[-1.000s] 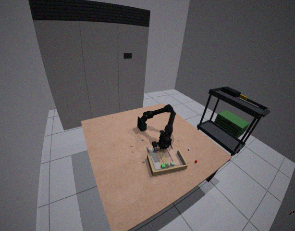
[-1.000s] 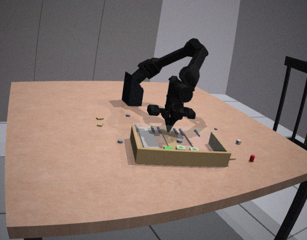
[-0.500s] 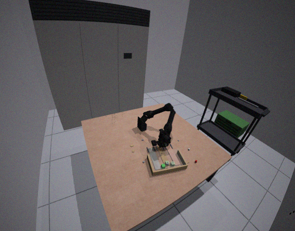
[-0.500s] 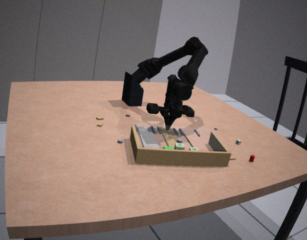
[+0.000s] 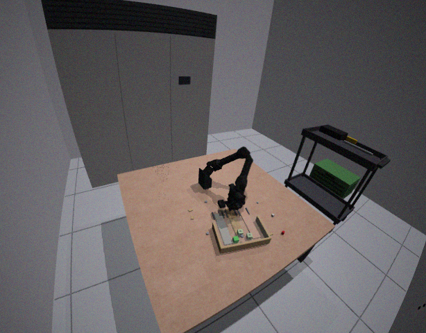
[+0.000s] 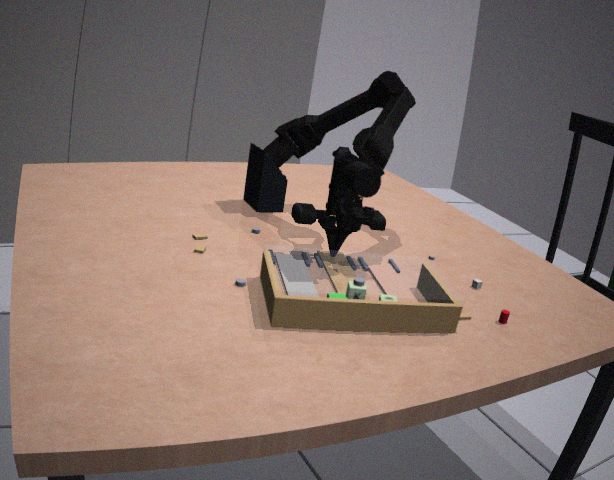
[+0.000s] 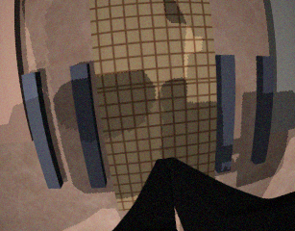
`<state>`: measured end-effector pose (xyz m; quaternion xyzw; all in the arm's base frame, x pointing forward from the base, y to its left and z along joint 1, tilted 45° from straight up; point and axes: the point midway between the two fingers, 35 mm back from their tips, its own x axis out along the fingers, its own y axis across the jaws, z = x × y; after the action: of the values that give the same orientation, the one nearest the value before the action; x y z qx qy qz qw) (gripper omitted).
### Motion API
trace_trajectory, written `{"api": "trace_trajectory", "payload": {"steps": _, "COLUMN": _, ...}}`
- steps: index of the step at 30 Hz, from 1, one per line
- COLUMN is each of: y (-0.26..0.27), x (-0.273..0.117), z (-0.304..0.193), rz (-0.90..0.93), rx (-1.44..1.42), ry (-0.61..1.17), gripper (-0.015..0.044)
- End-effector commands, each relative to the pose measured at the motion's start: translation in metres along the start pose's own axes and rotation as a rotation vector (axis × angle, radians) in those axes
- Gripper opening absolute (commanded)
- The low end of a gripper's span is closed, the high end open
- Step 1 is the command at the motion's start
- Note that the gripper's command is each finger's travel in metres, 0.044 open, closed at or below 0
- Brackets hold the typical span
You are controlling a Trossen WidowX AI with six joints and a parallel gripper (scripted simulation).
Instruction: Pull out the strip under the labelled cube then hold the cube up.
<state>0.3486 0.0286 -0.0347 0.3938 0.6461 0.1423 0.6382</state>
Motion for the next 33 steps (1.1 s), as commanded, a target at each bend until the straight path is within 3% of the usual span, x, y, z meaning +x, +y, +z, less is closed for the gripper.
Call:
{"api": "trace_trajectory", "payload": {"steps": 1, "y": 0.001, "x": 0.004, "z": -0.013, "rz": 0.002, "rx": 0.011, "ry": 0.020, "gripper": 0.0000}}
{"api": "trace_trajectory", "payload": {"steps": 33, "y": 0.001, "x": 0.004, "z": -0.060, "rz": 0.002, "rx": 0.013, "ry": 0.023, "gripper": 0.0000}}
